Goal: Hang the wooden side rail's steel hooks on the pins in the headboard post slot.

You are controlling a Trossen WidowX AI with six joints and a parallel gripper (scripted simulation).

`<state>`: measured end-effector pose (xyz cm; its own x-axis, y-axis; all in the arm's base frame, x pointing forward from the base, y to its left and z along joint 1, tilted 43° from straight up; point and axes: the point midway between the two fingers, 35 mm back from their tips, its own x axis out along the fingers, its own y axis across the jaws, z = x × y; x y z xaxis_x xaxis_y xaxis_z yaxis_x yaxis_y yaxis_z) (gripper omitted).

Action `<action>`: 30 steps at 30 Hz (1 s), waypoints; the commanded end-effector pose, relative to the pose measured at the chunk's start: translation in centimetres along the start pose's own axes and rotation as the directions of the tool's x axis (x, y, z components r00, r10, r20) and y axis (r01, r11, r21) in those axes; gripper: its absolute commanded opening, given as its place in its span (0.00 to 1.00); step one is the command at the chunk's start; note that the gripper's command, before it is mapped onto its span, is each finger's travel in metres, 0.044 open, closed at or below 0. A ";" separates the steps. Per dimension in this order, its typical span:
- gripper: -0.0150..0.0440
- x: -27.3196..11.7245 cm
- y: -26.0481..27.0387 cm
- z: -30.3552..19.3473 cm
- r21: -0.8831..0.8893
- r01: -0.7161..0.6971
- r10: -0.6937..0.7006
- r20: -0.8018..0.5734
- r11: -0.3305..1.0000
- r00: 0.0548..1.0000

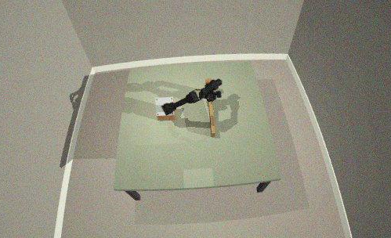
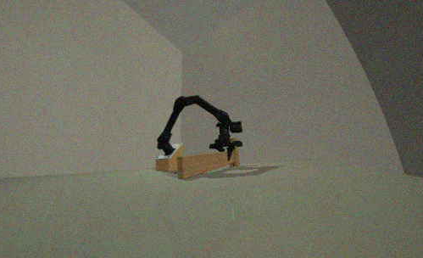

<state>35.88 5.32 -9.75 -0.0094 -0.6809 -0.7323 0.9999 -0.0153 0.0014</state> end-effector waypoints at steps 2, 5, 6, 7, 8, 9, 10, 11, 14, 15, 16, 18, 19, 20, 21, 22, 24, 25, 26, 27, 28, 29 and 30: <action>0.25 -0.5 0.1 -0.5 0.001 -0.014 0.014 -0.006 1.000 1.000; 0.25 -0.5 0.1 -0.5 0.001 -0.014 0.014 -0.007 1.000 1.000; 0.25 -0.5 0.2 -0.5 0.001 -0.014 0.014 -0.007 1.000 1.000; 0.25 -0.5 0.2 -0.6 0.001 -0.014 0.014 -0.007 1.000 1.000; 0.25 -0.5 0.2 -0.6 0.001 -0.014 0.014 -0.007 1.000 1.000; 0.25 -0.5 0.2 -0.6 0.001 -0.014 0.014 -0.007 1.000 1.000; 0.25 -0.5 0.2 -0.6 0.001 -0.014 0.014 -0.007 1.000 1.000; 0.25 -0.5 0.2 -0.6 0.001 -0.014 0.014 -0.007 1.000 1.000; 0.25 -0.5 0.2 -0.6 0.001 -0.014 0.014 -0.007 1.000 1.000; 0.25 -0.5 0.2 -0.6 0.001 -0.014 0.014 -0.007 1.000 1.000; 0.25 -0.5 0.2 -0.6 0.001 -0.014 0.014 -0.007 1.000 1.000; 0.25 -0.6 0.2 -0.7 0.001 -0.014 0.014 -0.007 1.000 1.000; 0.25 -0.6 0.2 -0.7 0.001 -0.014 0.014 -0.007 1.000 1.000; 0.25 -0.6 0.2 -0.7 0.001 -0.014 0.014 -0.007 1.000 1.000; 0.25 -0.6 0.2 -0.7 0.001 -0.014 0.014 -0.007 1.000 1.000; 0.25 -0.6 0.2 -0.7 0.001 -0.014 0.014 -0.007 1.000 1.000; 0.25 -0.6 0.1 -0.7 0.001 -0.014 0.014 -0.007 1.000 1.000; 0.25 -0.6 0.1 -0.7 0.001 -0.014 0.014 -0.007 1.000 1.000; 0.25 -0.6 0.1 -0.7 0.001 -0.014 0.014 -0.007 1.000 1.000; 0.25 -0.6 0.1 -0.7 0.001 -0.014 0.014 -0.007 1.000 1.000; 0.25 -0.5 0.1 -0.8 0.001 -0.014 0.014 -0.007 1.000 1.000; 0.25 -0.5 0.1 -0.8 0.001 -0.014 0.014 -0.007 1.000 1.000; 0.25 -0.5 0.1 -0.8 0.001 -0.014 0.014 -0.007 1.000 1.000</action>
<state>35.89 5.54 -9.95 -0.0091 -0.6807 -0.7325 0.9999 -0.0152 0.0018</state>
